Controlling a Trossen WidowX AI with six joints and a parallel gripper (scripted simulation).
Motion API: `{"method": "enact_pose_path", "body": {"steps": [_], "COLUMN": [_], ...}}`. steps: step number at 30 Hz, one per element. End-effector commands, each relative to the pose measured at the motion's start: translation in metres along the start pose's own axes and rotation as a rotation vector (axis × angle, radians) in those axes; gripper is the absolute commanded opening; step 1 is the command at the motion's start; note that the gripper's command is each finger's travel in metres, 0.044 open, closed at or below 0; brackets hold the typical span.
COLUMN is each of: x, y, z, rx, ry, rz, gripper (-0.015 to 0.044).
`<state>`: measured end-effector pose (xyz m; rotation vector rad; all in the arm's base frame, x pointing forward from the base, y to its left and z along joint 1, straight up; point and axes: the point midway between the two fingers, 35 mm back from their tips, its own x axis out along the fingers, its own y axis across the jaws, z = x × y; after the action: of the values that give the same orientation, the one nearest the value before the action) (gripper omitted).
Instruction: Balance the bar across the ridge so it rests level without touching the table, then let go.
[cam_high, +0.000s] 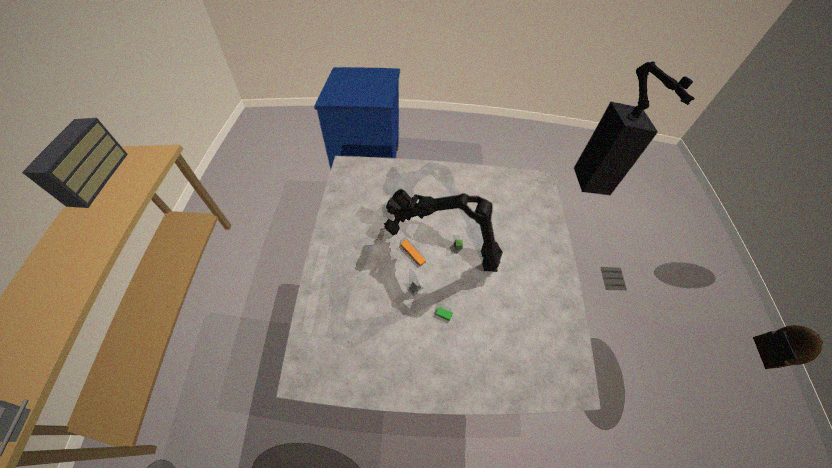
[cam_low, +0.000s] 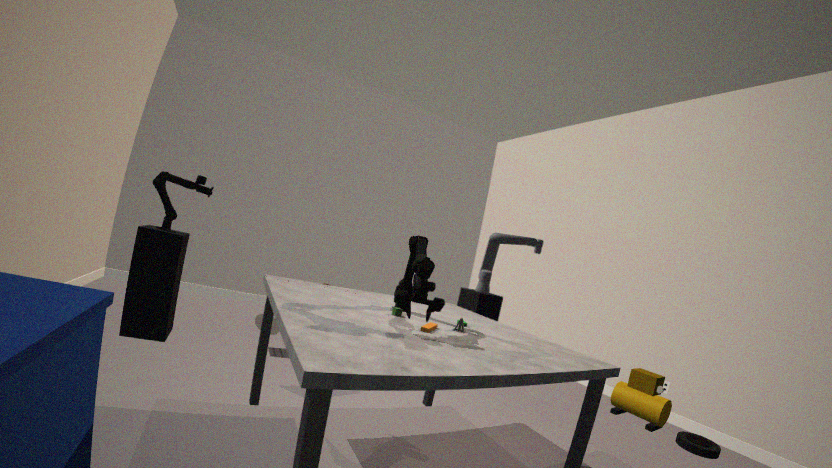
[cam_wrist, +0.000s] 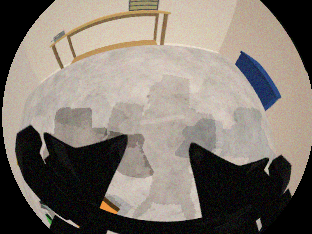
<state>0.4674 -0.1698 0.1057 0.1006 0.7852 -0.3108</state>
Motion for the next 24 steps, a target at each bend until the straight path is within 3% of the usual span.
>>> {"method": "enact_pose_path", "body": {"steps": [1, 24], "x": [-0.001, -0.053], "y": [0.009, 0.061], "z": [-0.007, -0.052], "rx": [0.056, 0.369], "ry": [0.073, 0.527], "rz": [0.01, -0.045], "gripper": [0.0315, 0.0315]}}
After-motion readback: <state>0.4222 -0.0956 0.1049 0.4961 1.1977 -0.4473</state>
